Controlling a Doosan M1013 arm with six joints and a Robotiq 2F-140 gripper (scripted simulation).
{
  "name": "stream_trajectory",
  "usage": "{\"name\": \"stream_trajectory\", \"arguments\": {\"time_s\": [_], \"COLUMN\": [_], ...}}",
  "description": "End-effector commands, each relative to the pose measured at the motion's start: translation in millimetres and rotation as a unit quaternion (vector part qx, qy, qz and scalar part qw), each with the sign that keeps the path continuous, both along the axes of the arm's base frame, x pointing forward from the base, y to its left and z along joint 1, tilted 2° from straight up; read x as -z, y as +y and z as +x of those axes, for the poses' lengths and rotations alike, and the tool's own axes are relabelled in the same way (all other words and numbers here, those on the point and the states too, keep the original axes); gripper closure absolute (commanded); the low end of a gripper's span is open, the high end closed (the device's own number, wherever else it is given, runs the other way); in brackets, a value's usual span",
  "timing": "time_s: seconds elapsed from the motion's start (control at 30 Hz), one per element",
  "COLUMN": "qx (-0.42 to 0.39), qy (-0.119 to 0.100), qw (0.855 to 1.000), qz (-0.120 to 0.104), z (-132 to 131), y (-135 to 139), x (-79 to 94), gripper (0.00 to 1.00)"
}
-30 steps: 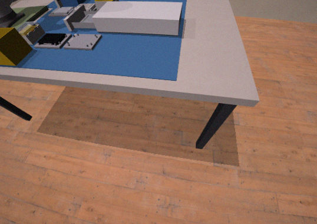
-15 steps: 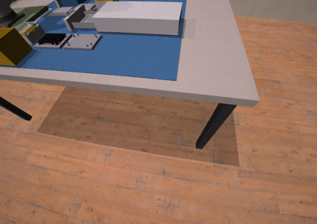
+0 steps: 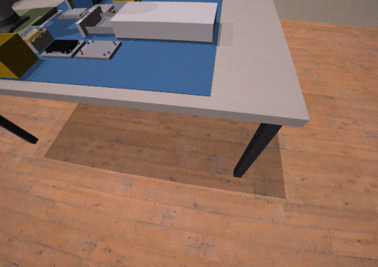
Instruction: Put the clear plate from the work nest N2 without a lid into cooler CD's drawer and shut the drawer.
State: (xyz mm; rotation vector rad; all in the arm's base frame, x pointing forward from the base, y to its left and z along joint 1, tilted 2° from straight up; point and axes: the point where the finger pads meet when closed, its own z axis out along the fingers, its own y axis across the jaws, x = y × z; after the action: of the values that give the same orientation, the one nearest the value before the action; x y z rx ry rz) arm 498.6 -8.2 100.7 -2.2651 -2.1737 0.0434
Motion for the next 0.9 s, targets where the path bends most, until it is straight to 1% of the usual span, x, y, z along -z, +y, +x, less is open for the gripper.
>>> {"name": "stream_trajectory", "arguments": {"time_s": [0.0,0.37,0.43,0.87], "qx": [0.0,0.0,0.0,0.0], "qy": [0.0,0.0,0.0,0.0], "qw": [1.0,1.0,1.0,1.0], "qz": [0.0,0.0,0.0,0.0], "z": [0,0,0,-1], "y": [0,0,0,-1], "x": [-0.1,13.3,13.3,30.6], "gripper": [1.0,1.0,1.0,1.0]}}
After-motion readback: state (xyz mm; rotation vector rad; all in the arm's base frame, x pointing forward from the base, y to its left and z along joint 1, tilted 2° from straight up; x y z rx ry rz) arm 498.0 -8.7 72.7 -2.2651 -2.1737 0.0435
